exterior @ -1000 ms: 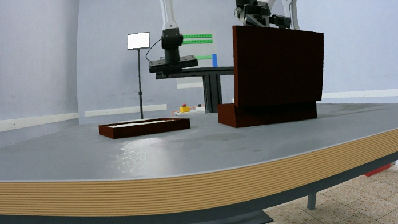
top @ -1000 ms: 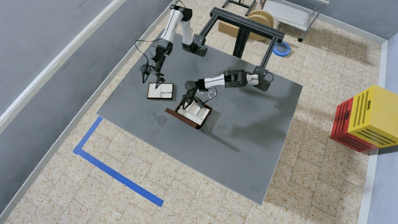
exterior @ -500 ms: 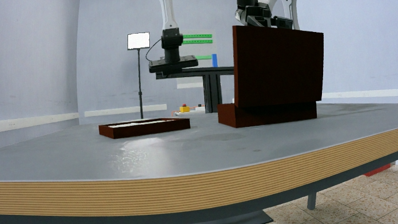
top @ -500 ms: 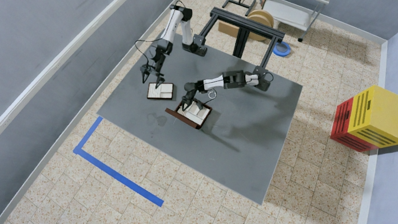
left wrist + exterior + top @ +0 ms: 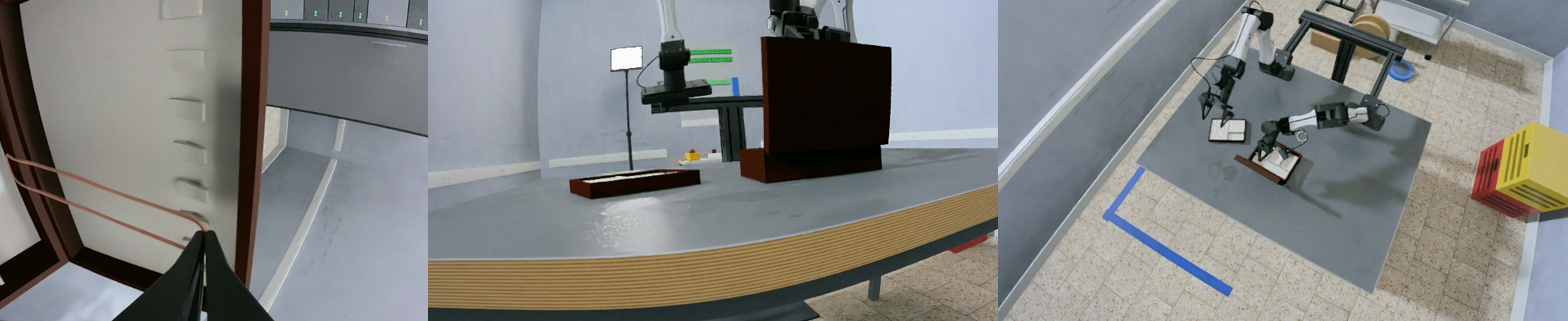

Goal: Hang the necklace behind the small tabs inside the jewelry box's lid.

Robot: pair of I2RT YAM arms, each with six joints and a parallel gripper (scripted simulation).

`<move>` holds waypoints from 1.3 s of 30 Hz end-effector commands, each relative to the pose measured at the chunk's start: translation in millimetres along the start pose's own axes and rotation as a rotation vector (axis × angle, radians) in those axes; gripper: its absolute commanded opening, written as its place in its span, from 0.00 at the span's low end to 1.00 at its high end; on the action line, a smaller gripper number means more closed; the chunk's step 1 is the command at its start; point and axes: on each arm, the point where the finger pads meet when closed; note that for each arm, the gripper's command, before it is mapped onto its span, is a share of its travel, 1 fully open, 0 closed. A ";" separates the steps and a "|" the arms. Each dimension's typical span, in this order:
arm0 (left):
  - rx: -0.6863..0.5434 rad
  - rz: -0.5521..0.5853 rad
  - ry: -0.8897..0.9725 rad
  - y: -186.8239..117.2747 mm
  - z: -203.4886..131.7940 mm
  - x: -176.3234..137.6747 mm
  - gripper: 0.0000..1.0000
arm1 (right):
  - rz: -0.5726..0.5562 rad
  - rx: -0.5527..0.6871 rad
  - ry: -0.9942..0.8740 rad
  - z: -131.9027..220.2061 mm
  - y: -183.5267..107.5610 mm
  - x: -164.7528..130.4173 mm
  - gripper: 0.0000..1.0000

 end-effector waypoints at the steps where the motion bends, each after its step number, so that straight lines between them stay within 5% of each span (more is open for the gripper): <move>1: -0.035 0.006 -0.038 6.1 -15.9 -4.0 0.03 | -0.050 0.017 0.004 7.9 -8.4 19.8 1.00; 39: -0.022 0.009 -0.016 32.0 -17.4 -2.3 0.03 | -0.050 0.017 0.004 7.9 -8.4 19.8 1.00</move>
Point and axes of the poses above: on each arm, the point where the finger pads meet when closed, its own y axis out along the fingers, its own z axis across the jaws, x = y × z, and after that the axes turned 10 degrees about y, right-handed
